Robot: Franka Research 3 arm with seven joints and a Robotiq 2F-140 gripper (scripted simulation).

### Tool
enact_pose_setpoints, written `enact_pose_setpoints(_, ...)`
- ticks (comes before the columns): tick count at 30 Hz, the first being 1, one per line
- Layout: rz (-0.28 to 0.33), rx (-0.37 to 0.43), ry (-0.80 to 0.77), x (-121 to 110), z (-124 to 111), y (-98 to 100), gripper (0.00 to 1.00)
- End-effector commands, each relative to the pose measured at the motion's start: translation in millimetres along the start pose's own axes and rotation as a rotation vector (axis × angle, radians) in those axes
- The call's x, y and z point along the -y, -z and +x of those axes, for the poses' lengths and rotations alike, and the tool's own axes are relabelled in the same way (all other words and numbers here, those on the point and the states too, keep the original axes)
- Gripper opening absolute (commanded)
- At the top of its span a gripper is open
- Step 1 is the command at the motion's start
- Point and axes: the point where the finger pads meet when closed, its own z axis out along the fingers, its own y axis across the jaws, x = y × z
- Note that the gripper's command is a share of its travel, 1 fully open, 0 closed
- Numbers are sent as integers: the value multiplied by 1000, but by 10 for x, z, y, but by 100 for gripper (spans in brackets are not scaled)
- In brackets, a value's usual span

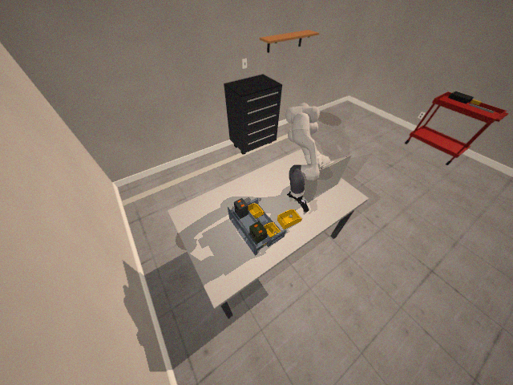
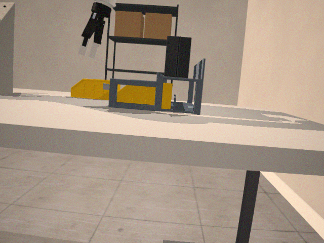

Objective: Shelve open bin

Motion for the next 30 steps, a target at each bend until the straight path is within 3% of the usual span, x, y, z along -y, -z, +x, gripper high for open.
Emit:
enact_pose_setpoints(1,-2,35,-35,-47,-90,34,100)
enact_pose_setpoints(30,0,90,-67,-115,-203,84,100)
